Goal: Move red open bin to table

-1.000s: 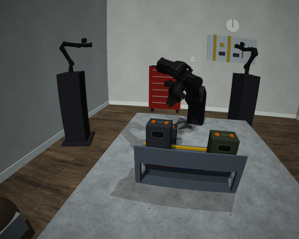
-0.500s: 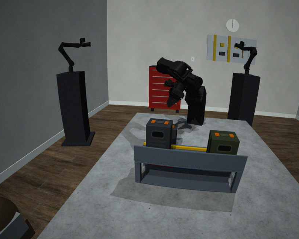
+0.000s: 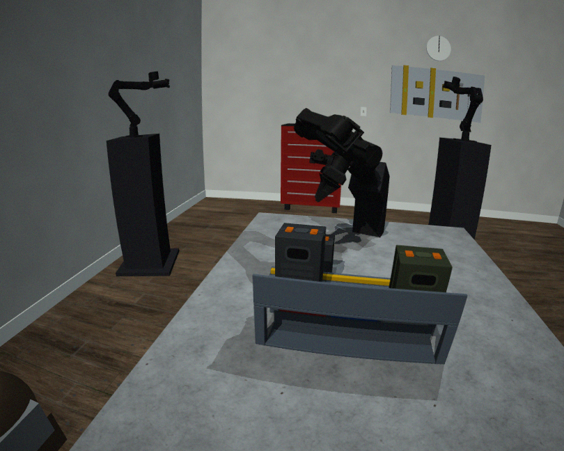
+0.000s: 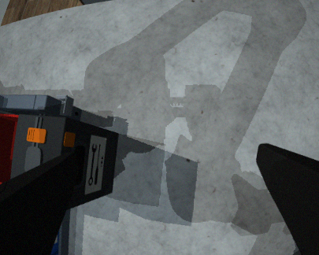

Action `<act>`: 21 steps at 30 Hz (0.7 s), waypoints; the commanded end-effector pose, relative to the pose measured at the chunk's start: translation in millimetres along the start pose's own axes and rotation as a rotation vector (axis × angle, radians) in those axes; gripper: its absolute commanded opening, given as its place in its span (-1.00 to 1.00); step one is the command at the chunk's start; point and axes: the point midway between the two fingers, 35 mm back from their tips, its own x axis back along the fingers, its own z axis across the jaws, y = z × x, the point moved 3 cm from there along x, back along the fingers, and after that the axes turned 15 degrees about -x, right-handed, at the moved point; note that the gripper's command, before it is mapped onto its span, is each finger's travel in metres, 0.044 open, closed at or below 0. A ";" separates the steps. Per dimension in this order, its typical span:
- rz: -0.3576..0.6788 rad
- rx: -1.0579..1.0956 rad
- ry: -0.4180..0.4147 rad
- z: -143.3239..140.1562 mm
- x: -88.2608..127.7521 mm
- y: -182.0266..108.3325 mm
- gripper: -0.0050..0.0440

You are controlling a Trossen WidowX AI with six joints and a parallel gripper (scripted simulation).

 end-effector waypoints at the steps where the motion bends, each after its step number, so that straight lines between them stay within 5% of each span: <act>1: 0.199 -0.014 -0.152 9.1 -44.1 12.2 1.00; 2: 0.199 -0.014 -0.152 9.1 -44.1 12.2 1.00; 3: 0.041 -0.014 -0.031 2.9 -8.4 3.1 1.00; 7: 0.204 -0.048 -0.156 9.1 -44.2 12.4 1.00; 19: 0.204 -0.048 -0.156 9.1 -44.2 12.4 1.00; 20: 0.041 -0.046 -0.031 2.9 -8.4 3.1 1.00; 21: 0.082 -0.051 -0.063 4.5 -17.2 5.5 1.00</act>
